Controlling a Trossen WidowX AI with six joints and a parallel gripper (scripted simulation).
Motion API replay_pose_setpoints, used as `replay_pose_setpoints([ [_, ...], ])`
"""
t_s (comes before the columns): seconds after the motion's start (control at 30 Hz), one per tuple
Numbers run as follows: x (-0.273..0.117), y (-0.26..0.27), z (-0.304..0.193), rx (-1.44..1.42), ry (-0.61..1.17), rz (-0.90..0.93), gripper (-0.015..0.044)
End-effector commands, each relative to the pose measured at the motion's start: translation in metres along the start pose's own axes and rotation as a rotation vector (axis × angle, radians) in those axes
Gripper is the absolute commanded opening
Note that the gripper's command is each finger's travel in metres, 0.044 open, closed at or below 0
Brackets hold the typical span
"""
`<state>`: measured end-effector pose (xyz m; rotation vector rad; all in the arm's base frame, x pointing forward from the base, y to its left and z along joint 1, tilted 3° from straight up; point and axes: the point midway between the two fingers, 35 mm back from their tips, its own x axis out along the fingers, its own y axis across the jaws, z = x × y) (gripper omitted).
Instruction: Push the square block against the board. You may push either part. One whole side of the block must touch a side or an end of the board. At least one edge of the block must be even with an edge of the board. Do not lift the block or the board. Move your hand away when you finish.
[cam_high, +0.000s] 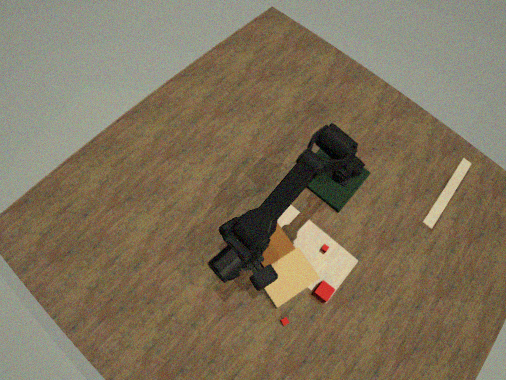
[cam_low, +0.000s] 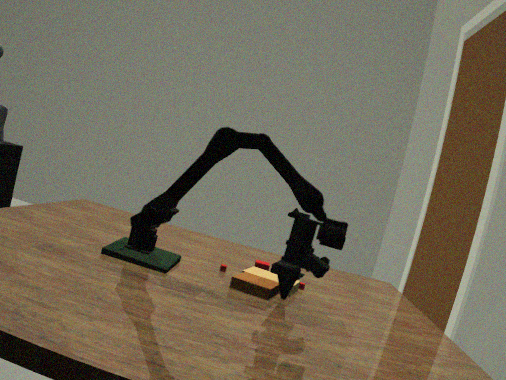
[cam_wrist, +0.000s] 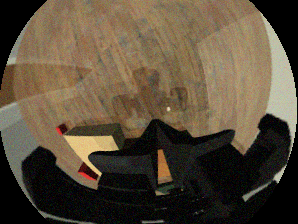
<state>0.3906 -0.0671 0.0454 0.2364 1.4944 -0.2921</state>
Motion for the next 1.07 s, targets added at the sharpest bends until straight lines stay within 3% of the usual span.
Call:
replay_pose_setpoints([
  [0.0,-0.002,0.000,-0.002,-0.003,-0.009,-0.001,0.0000],
  [0.7,-0.002,0.000,-0.029,-0.003,-0.007,-0.001,0.0000],
  [1.03,-0.003,0.000,-0.017,-0.003,-0.008,-0.001,0.0000],
])
